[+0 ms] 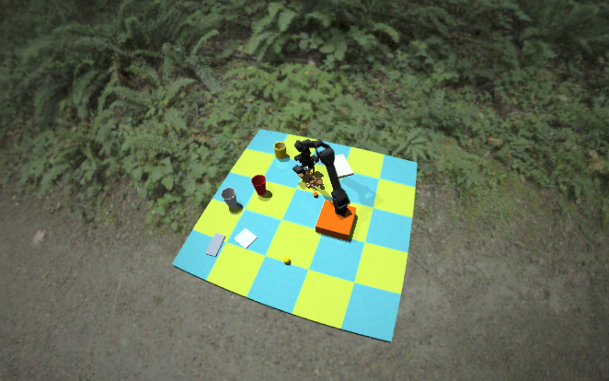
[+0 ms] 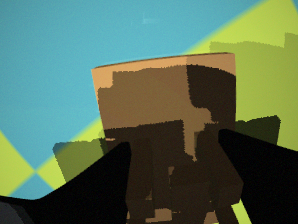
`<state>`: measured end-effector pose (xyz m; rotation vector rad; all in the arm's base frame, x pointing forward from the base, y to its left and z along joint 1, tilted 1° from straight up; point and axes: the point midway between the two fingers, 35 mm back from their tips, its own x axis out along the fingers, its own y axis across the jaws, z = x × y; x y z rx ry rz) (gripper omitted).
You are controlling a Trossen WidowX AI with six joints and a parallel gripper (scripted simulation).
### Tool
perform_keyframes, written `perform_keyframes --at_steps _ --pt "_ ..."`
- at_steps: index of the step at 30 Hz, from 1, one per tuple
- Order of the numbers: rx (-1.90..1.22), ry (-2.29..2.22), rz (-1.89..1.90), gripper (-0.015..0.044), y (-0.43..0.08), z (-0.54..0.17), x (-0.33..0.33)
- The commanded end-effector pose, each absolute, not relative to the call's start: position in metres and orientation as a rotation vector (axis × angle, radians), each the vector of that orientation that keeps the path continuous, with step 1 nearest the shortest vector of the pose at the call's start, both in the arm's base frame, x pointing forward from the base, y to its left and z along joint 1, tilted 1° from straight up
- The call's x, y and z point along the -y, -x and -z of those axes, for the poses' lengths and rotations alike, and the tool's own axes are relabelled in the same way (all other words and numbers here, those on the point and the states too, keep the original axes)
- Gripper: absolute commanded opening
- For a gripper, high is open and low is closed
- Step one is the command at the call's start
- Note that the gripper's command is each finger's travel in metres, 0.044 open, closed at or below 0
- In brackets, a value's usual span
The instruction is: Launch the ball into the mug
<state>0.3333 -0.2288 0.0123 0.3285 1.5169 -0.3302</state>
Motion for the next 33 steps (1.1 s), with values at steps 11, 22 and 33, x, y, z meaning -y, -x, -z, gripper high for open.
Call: perform_keyframes --at_steps 11,22,33 --pt "-1.516 -0.328 0.330 0.0440 -0.333 -0.071 0.230" --pt "-1.502 -0.325 0.335 0.0440 -0.332 -0.101 0.229" --pt "-1.514 -0.259 0.270 0.0335 -0.326 -0.132 0.222"
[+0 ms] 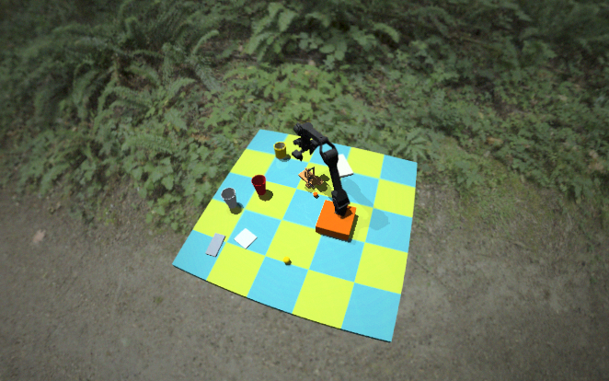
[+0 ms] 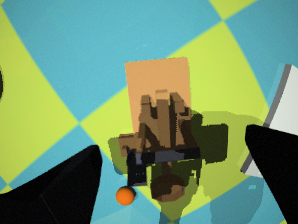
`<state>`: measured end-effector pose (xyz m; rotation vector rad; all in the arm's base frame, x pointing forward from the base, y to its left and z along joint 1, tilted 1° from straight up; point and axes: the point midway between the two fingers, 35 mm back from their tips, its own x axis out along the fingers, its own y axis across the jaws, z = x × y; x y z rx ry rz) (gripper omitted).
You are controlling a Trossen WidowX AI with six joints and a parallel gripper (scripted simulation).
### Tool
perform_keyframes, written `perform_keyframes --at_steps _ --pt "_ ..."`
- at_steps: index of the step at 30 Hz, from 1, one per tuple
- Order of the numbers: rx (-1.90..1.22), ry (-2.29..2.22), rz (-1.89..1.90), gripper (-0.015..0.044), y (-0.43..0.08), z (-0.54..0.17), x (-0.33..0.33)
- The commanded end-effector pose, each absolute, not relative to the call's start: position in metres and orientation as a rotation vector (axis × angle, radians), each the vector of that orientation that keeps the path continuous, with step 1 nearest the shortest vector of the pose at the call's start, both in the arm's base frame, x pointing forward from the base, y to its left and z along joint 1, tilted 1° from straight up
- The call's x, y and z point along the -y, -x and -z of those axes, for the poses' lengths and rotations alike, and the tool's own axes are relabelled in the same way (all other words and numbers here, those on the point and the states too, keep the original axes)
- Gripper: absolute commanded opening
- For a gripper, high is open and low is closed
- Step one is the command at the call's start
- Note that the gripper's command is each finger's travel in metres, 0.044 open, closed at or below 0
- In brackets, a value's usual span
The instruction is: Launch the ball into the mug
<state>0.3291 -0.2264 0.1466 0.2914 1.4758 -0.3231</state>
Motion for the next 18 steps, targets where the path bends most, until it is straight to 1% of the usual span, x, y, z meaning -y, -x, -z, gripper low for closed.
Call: perform_keyframes --at_steps 1,2,18 --pt "-1.517 -0.231 0.244 0.0309 -0.325 -0.131 0.220" --pt "-1.521 -0.204 0.217 0.0300 -0.324 -0.130 0.218" --pt "-1.526 0.230 -0.207 0.0300 -0.300 -0.108 0.185"
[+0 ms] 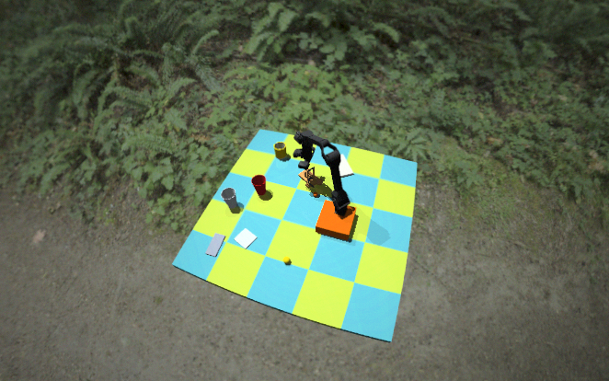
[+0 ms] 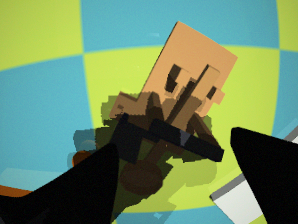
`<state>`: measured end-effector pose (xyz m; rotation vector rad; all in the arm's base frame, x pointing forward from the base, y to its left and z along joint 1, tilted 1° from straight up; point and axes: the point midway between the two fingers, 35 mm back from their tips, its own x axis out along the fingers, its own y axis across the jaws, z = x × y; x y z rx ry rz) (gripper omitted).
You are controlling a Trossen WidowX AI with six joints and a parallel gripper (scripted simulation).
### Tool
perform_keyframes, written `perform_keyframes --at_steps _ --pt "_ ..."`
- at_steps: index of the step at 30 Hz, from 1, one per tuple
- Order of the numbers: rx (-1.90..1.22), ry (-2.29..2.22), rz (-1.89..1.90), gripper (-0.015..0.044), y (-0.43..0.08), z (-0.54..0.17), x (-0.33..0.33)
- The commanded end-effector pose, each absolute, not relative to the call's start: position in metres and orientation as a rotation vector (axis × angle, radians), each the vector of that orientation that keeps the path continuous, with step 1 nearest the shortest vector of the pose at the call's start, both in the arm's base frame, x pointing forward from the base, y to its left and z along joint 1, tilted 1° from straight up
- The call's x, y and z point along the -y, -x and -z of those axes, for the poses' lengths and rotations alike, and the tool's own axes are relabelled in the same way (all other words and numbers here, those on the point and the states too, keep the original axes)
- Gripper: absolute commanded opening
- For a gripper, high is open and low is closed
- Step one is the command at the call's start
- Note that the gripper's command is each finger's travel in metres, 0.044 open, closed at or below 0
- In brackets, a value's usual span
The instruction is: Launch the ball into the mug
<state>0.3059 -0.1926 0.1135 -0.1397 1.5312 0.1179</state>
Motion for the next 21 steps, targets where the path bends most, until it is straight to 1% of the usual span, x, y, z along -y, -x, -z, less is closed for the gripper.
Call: perform_keyframes --at_steps 1,21 --pt "-1.524 0.258 -0.234 0.0300 -0.298 -0.106 0.183" --pt "-1.402 0.793 -0.763 0.0300 -0.258 -0.072 0.141"
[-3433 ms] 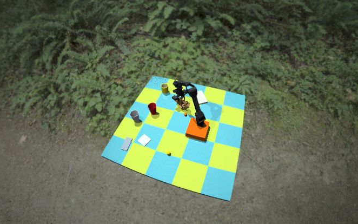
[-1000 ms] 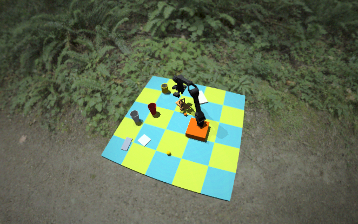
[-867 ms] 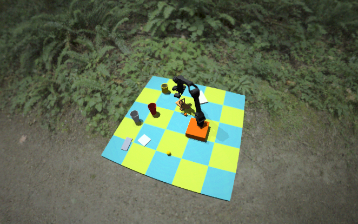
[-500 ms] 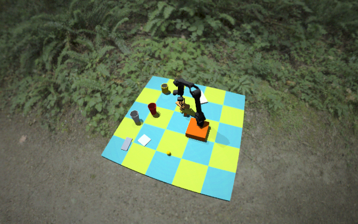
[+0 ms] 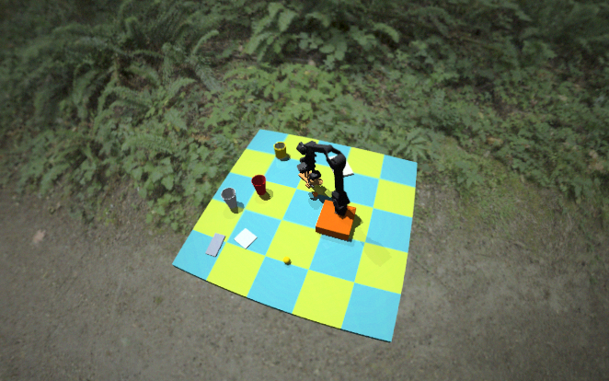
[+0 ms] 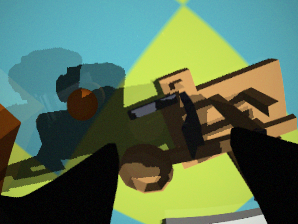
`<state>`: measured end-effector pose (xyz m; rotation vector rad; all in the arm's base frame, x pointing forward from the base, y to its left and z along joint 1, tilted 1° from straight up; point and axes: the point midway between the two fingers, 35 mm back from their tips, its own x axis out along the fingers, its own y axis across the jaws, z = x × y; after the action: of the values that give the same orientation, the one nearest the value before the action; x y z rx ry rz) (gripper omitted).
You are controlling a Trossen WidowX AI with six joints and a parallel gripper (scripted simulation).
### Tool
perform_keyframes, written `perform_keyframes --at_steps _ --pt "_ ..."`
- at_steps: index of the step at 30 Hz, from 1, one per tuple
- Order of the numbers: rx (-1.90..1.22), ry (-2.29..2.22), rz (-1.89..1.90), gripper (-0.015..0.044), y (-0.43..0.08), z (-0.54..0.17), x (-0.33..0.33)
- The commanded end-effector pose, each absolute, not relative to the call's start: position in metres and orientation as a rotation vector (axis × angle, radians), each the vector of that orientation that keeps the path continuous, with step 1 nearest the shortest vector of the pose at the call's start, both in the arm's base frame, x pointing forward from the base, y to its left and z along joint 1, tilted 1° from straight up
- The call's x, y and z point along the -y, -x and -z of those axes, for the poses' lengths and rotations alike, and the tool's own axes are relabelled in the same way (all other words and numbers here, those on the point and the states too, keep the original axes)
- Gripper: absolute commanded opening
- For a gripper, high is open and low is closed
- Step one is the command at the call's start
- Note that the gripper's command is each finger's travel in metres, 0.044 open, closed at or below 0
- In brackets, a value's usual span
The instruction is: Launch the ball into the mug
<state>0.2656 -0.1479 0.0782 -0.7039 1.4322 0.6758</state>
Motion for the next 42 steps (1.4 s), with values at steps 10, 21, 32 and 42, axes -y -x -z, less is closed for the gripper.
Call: perform_keyframes --at_steps 10,21,32,42 --pt "-1.289 1.053 -1.023 0.0300 -0.234 -0.052 0.119" --pt "-1.143 1.295 -1.266 0.0300 -0.206 -0.032 0.094" --pt "-1.144 1.295 -1.266 0.0300 -0.207 -0.017 0.094" --pt "-1.144 1.295 -1.266 0.0300 -0.208 -0.005 0.094"
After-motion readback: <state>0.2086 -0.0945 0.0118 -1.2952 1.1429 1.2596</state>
